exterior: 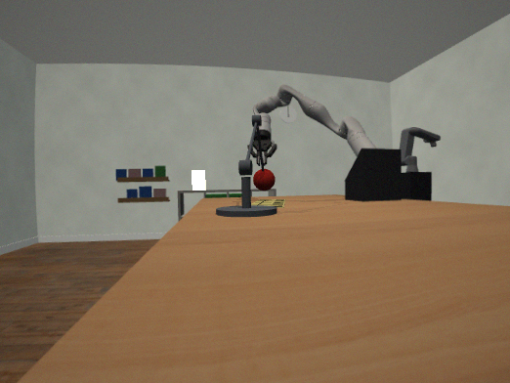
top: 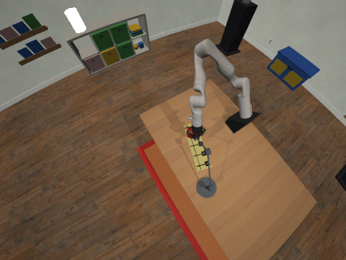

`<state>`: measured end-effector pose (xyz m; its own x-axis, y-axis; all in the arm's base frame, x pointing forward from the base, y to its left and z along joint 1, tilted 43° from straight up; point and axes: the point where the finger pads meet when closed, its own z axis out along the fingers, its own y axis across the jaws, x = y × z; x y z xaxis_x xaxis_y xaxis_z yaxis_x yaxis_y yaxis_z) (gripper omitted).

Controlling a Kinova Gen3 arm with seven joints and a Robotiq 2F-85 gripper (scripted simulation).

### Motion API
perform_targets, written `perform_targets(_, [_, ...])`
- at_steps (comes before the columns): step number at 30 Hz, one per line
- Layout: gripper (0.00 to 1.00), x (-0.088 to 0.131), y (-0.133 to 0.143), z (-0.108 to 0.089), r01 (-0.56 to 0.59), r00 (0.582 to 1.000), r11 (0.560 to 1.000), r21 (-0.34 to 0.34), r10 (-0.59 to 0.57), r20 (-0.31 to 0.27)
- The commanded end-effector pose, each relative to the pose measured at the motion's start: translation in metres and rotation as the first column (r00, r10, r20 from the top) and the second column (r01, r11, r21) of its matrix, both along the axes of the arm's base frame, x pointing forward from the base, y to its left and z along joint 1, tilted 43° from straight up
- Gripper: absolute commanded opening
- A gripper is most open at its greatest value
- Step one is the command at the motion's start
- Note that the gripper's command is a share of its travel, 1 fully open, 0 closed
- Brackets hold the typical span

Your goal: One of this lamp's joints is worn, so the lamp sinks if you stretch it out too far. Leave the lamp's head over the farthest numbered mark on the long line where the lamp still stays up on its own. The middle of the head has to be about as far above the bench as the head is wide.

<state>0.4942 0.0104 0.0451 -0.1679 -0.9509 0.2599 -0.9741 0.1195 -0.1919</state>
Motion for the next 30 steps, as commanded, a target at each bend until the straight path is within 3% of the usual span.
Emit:
perform_targets(1, [1.0, 0.0015, -0.0025, 0.0031, 0.004, 1.0, 1.0, -0.002, -0.004, 0.005])
perform_targets(30, [1.0, 0.0005, 0.0023, 0.0002, -0.002, 1.0, 1.0, 0.003, 0.002, 0.002])
